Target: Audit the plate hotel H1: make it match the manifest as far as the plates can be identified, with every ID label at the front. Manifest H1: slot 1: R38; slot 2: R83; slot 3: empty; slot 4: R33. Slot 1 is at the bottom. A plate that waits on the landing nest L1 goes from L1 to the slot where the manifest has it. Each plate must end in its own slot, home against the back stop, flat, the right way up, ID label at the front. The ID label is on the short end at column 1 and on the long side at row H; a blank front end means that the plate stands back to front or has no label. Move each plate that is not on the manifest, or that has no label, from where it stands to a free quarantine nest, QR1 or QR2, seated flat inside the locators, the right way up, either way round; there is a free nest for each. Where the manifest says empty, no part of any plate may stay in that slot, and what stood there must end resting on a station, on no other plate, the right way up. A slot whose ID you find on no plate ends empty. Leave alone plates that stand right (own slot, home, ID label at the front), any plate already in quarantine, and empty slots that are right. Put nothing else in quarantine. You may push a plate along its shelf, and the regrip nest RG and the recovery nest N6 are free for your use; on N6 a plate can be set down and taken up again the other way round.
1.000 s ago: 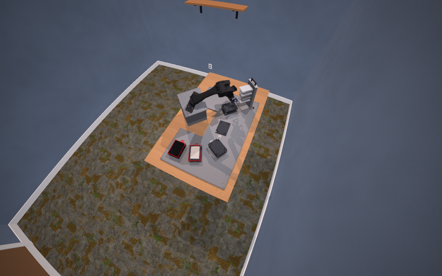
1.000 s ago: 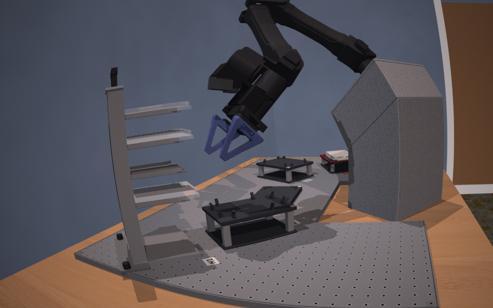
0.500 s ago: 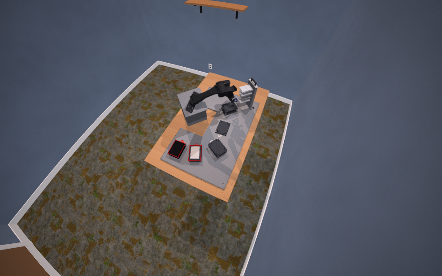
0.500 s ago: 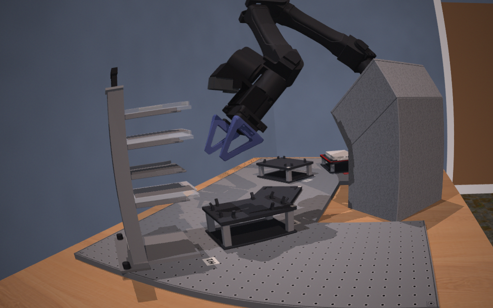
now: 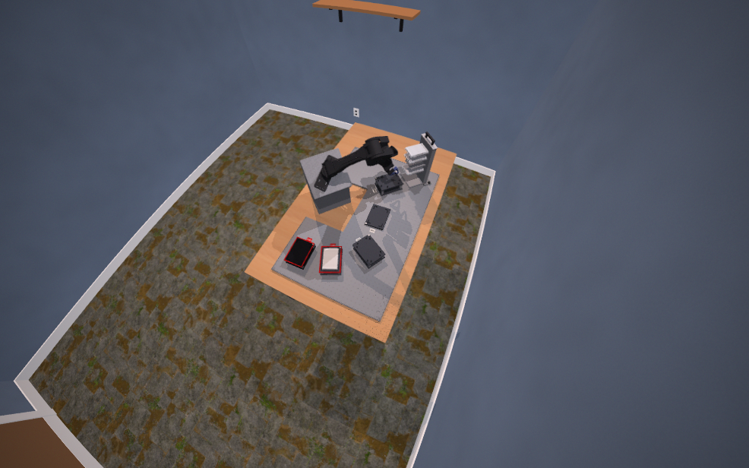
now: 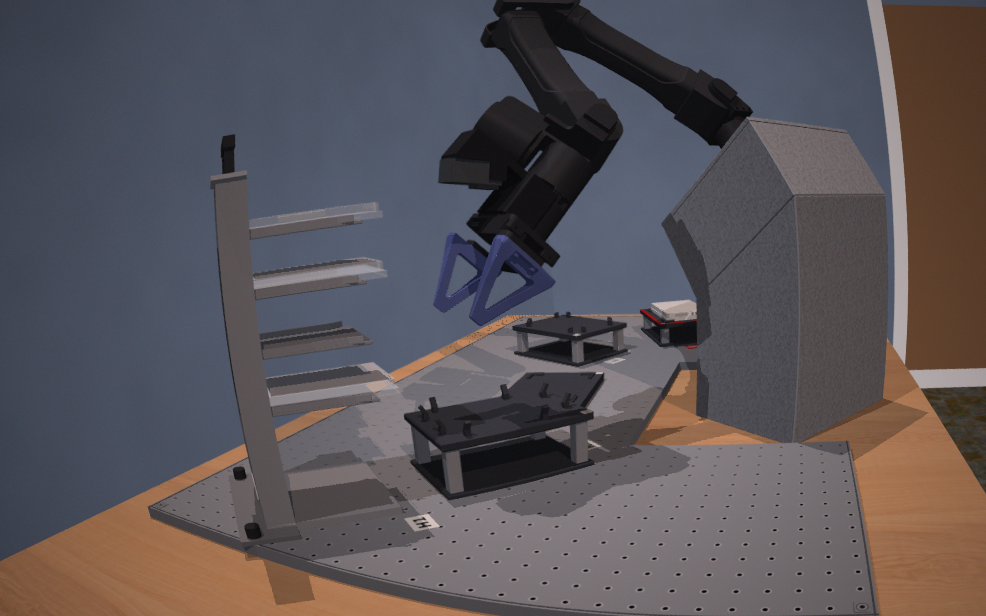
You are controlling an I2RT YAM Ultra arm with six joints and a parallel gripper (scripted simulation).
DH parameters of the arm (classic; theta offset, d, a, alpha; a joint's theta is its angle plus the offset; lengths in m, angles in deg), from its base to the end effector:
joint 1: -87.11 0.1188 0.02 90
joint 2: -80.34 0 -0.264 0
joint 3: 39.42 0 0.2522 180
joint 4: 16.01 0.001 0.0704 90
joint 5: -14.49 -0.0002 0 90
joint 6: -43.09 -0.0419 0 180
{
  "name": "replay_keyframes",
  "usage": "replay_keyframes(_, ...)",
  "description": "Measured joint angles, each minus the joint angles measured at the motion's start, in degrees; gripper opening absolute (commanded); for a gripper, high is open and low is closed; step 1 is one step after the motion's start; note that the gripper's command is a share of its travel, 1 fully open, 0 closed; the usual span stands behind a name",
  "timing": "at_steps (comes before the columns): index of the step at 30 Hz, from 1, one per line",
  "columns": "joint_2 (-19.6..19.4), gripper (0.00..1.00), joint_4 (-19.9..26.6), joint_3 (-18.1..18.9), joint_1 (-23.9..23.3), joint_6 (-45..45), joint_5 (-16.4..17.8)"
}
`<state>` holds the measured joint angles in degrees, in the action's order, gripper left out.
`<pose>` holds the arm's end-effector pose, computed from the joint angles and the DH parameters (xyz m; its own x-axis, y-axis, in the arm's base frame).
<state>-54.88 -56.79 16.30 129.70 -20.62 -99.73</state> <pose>0.2598 0.2168 -0.0113 -0.2439 -0.7728 -0.5859 -0.5460 0.6087 -0.5756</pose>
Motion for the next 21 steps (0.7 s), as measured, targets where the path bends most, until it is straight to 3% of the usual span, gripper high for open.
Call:
replay_keyframes(6, 0.0, 1.0, -1.7, -0.7, -0.3, 0.2, 0.2)
replay_keyframes(21, -5.0, 1.0, -6.2, 0.2, -3.0, 1.6, 1.7)
